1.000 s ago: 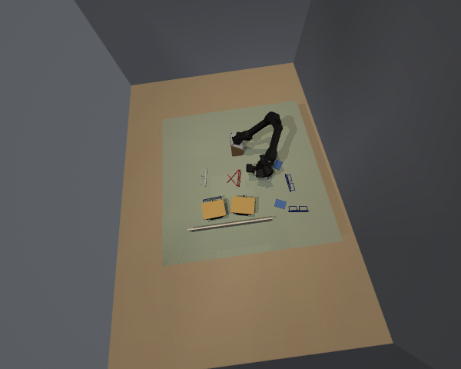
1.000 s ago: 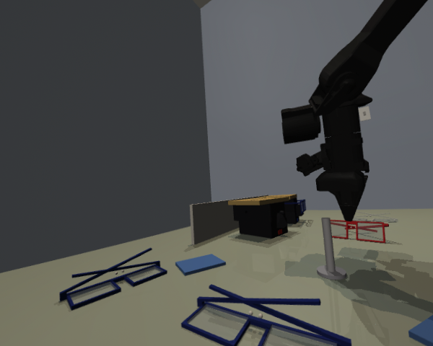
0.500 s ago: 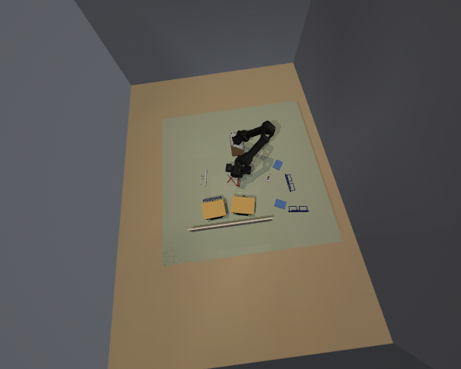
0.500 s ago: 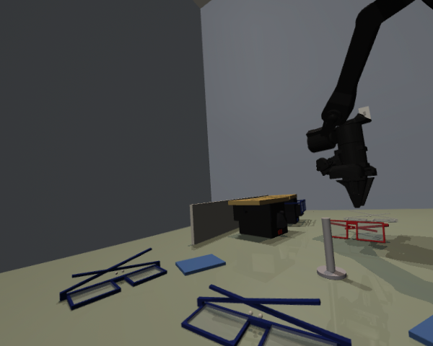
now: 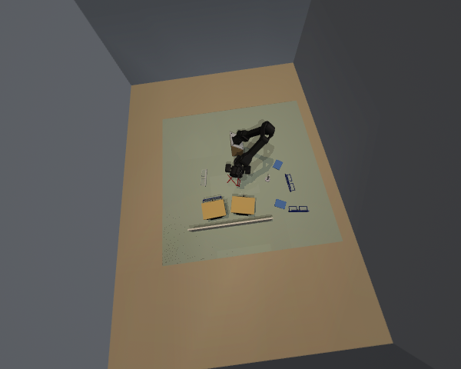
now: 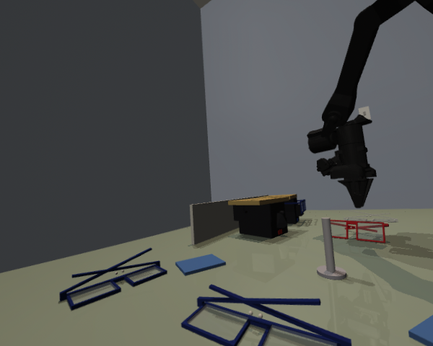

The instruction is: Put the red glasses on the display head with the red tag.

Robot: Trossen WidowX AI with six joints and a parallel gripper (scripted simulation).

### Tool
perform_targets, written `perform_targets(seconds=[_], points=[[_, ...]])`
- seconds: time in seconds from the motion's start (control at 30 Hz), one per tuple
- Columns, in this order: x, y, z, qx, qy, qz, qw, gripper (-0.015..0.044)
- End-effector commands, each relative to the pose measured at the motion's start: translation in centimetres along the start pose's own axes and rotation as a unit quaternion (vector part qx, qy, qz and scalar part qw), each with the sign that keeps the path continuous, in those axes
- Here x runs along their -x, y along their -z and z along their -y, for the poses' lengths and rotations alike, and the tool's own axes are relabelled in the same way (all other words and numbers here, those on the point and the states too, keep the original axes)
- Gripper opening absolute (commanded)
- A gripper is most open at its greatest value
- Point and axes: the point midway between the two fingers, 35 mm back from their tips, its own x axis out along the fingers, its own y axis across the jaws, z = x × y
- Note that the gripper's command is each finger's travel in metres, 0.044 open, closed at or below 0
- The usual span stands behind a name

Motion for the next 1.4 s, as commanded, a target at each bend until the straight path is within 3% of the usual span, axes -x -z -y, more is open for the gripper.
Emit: perform_targets(seconds=[0.0, 1.37], points=[[-0.6, 0.1, 0.0, -0.002, -0.002, -0.003, 1.0, 0.012], [-6.1, 0.5, -0.7, -0.002, -0.004, -0.004, 1.0, 0.012]])
